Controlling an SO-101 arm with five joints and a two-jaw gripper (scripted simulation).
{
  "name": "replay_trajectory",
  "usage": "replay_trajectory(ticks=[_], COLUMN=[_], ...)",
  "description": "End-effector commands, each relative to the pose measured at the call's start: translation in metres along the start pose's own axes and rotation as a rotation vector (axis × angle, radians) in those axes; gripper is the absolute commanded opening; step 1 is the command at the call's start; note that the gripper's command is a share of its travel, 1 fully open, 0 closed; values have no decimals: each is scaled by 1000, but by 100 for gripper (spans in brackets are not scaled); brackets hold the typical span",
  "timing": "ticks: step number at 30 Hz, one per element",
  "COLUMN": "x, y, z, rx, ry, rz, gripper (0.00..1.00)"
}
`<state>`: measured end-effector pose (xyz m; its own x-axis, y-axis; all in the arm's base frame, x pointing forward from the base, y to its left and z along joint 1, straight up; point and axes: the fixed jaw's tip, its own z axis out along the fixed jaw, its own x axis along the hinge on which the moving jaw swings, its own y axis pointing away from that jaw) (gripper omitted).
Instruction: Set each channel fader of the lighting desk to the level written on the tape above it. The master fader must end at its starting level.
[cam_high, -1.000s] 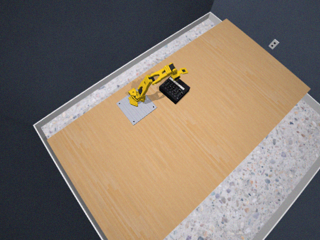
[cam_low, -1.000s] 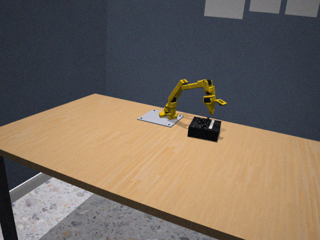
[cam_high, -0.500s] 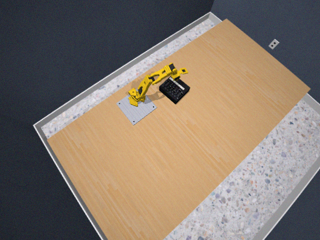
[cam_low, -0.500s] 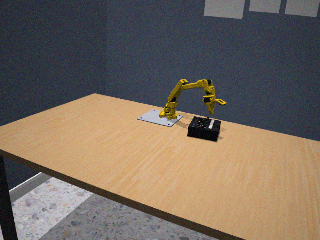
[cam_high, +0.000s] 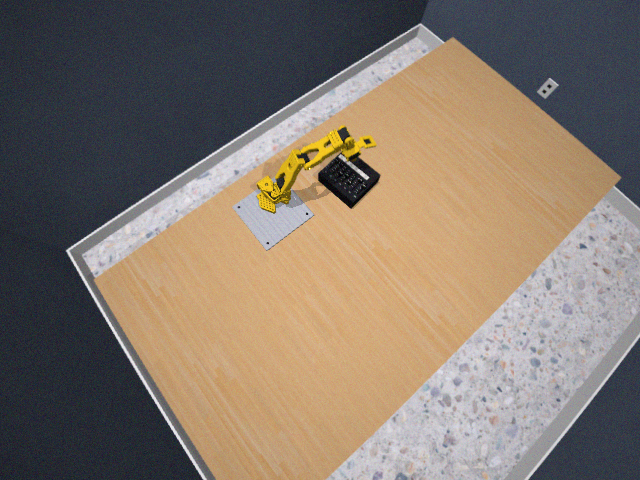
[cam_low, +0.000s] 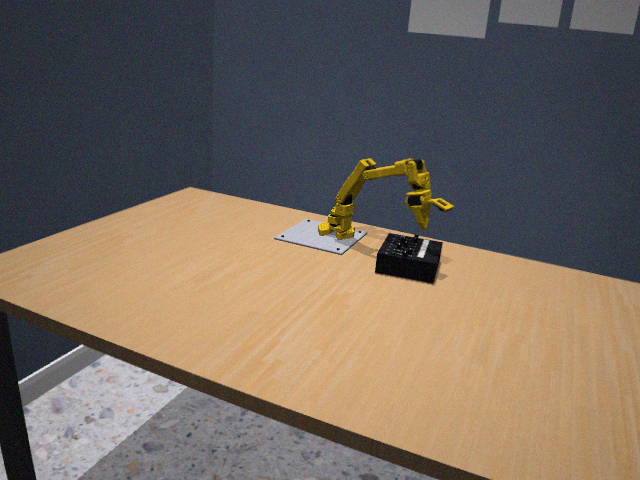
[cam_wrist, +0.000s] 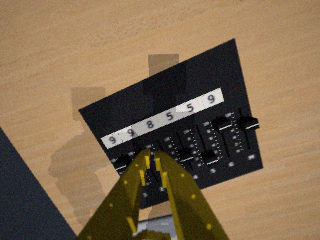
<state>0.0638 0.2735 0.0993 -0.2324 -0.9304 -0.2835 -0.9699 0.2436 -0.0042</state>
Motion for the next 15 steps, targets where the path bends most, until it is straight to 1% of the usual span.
replay_trajectory(ticks=[1,15], x=[1,2], y=[-2,-2], z=[3,3], rx=[1,1], ry=[18,20], rz=[-3,20], gripper=[0,0])
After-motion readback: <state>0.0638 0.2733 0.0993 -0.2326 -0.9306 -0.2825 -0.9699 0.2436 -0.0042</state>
